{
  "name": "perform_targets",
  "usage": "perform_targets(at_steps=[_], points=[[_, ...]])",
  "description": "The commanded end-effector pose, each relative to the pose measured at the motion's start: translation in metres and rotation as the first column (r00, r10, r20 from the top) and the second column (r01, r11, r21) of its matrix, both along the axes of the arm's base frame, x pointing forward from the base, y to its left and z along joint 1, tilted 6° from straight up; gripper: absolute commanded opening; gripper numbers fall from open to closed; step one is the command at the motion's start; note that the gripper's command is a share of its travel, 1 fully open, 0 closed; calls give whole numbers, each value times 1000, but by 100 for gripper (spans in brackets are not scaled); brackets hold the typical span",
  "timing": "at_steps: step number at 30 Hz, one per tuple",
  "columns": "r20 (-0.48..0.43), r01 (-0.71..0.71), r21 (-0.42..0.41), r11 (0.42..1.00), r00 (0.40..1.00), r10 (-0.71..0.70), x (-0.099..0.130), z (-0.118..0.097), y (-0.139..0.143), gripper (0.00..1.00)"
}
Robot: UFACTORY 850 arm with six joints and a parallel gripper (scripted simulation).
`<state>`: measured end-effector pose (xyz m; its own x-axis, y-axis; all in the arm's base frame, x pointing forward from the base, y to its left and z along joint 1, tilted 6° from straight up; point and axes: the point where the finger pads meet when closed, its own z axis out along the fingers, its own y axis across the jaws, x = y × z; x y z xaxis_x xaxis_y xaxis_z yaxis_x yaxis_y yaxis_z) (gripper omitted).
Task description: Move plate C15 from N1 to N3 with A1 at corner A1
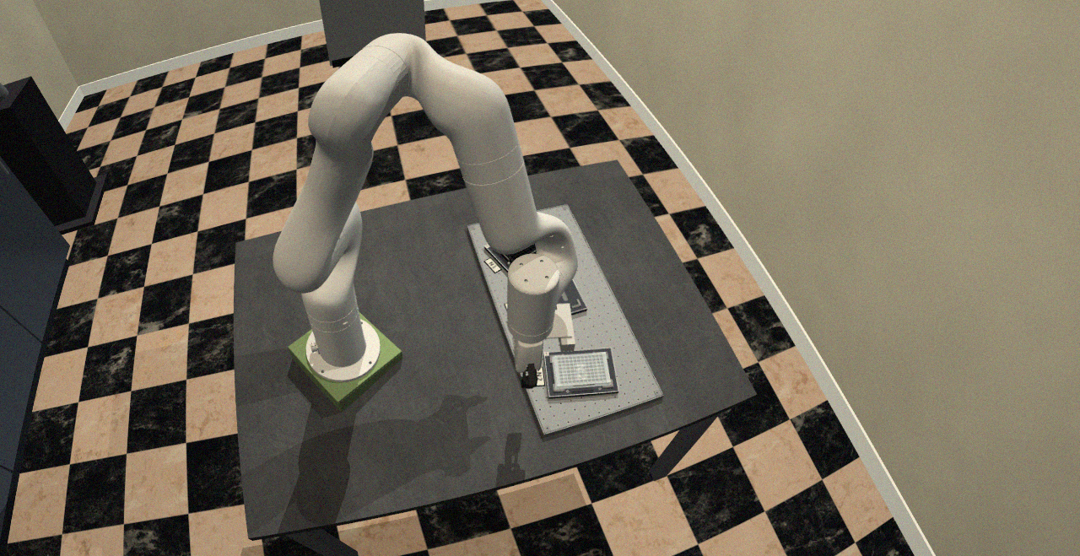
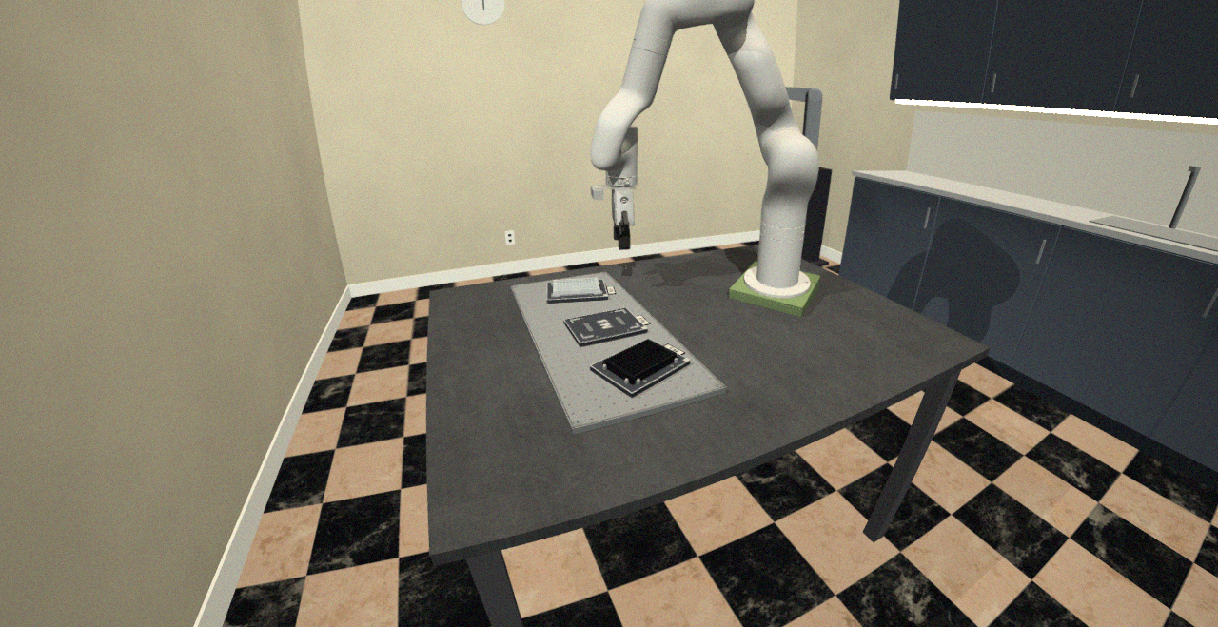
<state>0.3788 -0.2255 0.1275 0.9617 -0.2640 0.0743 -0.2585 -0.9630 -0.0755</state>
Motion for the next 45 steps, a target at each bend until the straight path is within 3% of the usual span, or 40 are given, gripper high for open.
perform_targets(at_steps=[1, 7, 13, 15, 21, 45], points=[[2, 0, -1, 1000, 1000, 0, 1, 1, 0, 100], [10, -197, -21, 980, 980, 197, 3, 2, 29, 100], [15, -387, -41, 921, 922, 387, 5, 4, 59, 100], [15, -387, -41, 921, 922, 387, 5, 4, 59, 100], [15, -550, -61, 833, 834, 552, 7, 6, 89, 100], [16, -550, -61, 833, 834, 552, 14, 12, 199, 100]])
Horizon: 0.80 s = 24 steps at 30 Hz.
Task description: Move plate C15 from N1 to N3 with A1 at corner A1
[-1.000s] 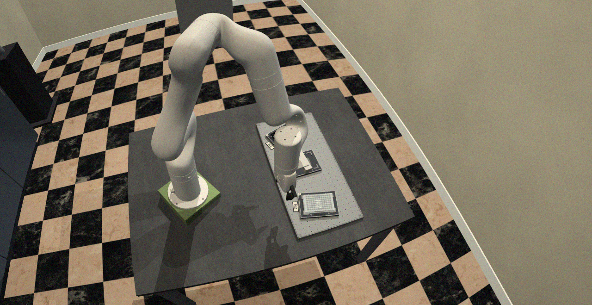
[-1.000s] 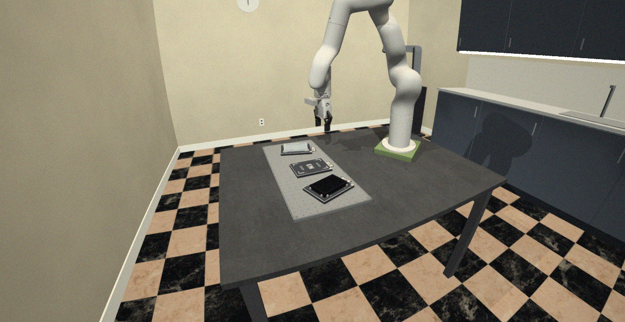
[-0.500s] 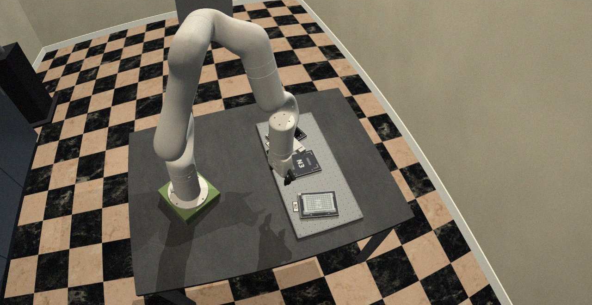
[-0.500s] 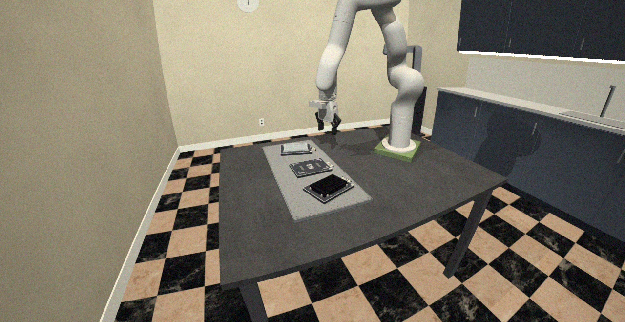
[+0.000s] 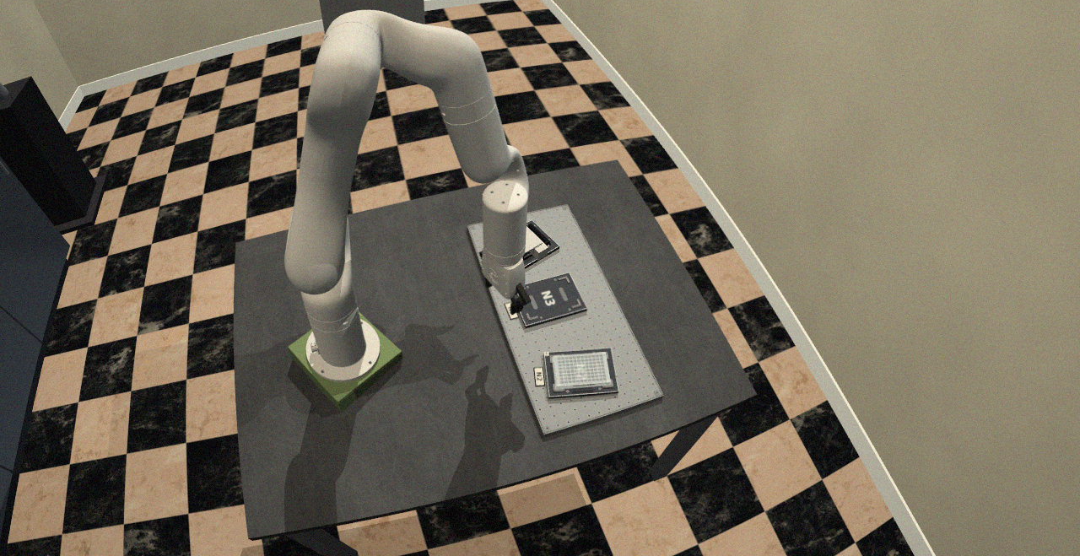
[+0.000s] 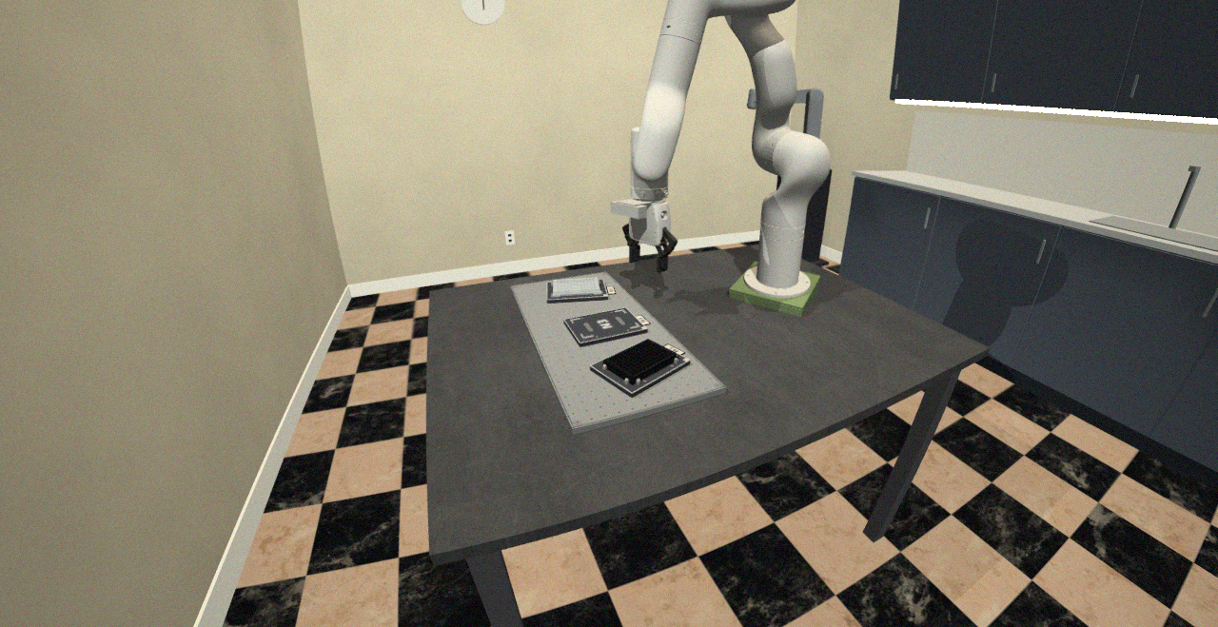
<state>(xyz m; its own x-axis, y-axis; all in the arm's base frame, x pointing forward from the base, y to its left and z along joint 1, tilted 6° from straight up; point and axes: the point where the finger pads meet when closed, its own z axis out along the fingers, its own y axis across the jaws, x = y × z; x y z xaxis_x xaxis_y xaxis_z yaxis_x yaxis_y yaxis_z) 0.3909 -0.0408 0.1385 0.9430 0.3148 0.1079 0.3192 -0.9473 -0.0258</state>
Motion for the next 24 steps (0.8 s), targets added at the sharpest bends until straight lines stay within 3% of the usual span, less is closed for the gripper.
perform_targets(at_steps=[1, 24], points=[[-1, 1, -5, 1000, 1000, -1, 2, 2, 19, 100], [-1, 1, -5, 1000, 1000, -1, 9, 7, 114, 100]])
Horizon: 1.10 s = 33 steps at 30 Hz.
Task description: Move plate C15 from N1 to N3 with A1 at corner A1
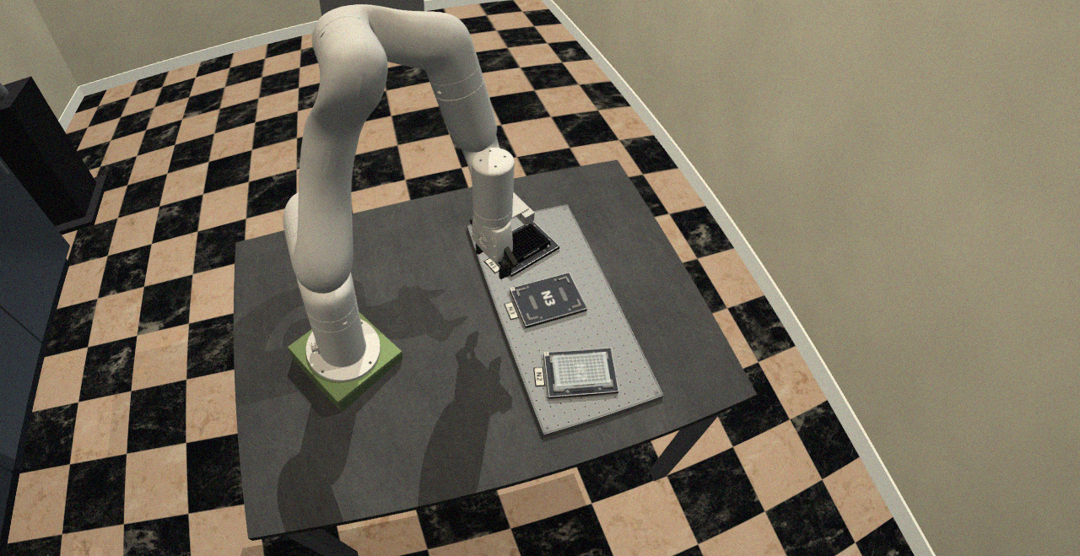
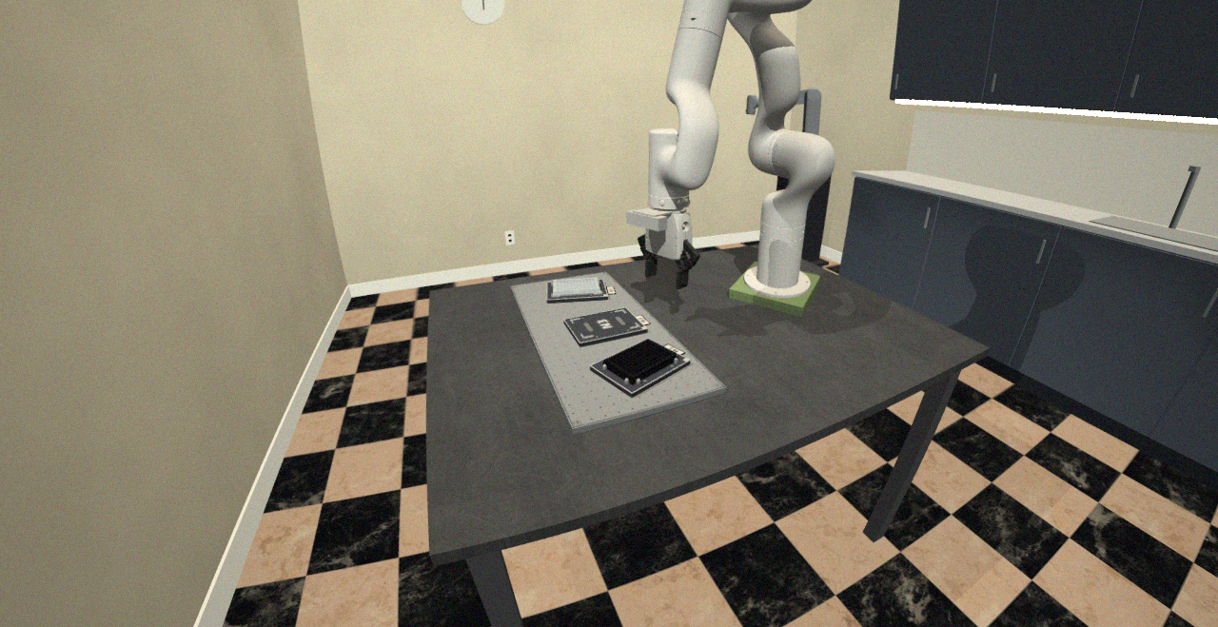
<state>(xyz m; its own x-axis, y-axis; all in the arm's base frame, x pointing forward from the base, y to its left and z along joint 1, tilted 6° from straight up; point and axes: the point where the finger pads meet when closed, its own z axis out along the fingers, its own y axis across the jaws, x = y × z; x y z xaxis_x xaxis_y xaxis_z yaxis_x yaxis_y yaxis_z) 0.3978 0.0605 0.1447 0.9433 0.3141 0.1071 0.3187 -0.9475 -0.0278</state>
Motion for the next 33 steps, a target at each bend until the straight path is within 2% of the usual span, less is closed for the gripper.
perform_targets(at_steps=[1, 6, 33], points=[[0, 1, -7, 1000, 1000, -1, 2, 2, 18, 100], [0, 1, -7, 1000, 1000, -1, 4, 3, 41, 100], [0, 1, -7, 1000, 1000, -1, 4, 3, 41, 100]])
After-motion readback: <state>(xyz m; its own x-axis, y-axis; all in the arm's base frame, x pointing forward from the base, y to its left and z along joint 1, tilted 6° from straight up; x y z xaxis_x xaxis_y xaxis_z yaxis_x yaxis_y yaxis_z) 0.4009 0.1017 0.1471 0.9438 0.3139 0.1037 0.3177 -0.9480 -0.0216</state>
